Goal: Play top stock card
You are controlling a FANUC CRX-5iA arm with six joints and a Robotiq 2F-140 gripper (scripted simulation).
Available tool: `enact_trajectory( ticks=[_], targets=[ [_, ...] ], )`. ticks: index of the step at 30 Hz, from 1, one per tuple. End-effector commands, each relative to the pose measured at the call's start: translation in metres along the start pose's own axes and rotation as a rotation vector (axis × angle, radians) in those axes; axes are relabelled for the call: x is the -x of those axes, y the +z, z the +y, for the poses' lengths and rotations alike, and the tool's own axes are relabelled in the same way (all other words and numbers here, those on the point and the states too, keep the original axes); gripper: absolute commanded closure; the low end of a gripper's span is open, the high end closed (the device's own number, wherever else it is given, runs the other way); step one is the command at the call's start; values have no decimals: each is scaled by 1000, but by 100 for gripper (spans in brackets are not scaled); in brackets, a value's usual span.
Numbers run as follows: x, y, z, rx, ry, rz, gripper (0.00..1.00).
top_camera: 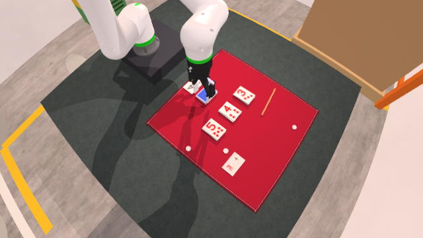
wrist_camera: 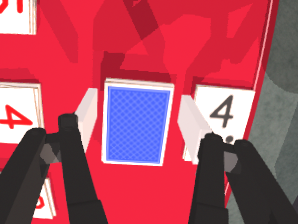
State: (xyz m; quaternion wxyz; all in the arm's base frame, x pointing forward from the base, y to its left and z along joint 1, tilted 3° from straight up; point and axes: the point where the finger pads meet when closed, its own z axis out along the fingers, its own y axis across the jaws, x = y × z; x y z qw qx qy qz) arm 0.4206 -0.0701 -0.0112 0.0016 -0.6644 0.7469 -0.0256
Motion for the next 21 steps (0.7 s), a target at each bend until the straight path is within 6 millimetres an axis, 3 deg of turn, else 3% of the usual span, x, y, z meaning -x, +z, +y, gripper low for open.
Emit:
enact_trajectory(
  ticks=[1, 21],
  targets=[
    [0, 0, 0, 0, 0, 0, 50],
    [0, 5, 0, 0, 0, 0, 50]
  ],
)
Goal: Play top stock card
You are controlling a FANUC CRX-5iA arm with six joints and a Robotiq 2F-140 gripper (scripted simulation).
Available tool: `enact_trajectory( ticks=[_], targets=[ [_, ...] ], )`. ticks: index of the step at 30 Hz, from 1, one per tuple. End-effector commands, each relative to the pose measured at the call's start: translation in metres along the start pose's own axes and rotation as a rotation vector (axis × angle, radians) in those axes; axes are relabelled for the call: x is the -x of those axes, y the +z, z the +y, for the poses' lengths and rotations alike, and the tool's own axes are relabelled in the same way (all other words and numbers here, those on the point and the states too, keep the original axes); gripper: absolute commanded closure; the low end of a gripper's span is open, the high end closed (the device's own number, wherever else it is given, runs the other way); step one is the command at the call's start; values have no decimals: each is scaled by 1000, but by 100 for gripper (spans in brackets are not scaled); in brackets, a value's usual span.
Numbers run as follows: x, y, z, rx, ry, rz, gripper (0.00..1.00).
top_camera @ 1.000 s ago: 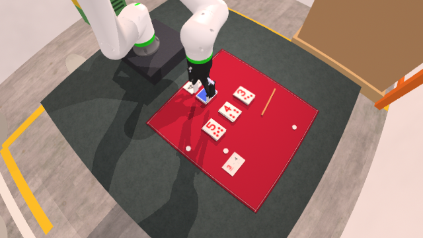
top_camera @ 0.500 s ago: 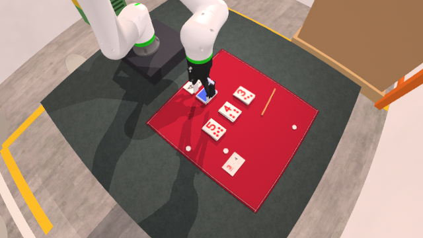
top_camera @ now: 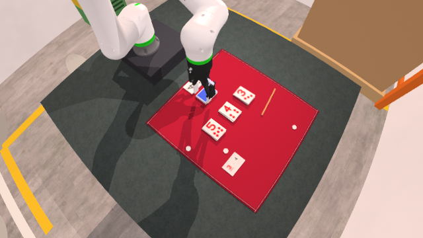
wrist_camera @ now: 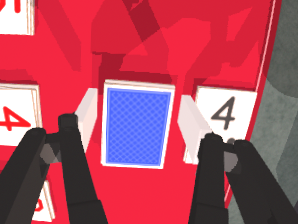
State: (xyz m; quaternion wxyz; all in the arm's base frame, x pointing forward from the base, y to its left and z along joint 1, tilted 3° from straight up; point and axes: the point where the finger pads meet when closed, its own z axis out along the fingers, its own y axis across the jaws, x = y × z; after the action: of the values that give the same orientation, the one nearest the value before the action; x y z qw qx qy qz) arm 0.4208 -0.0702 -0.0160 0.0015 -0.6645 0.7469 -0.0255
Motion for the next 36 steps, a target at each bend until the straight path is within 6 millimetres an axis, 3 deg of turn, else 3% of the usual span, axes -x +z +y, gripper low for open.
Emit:
enact_trajectory(
  ticks=[1, 36],
  targets=[
    [0, 1, 0, 0, 0, 0, 50],
    [0, 7, 0, 0, 0, 0, 50]
  ],
)
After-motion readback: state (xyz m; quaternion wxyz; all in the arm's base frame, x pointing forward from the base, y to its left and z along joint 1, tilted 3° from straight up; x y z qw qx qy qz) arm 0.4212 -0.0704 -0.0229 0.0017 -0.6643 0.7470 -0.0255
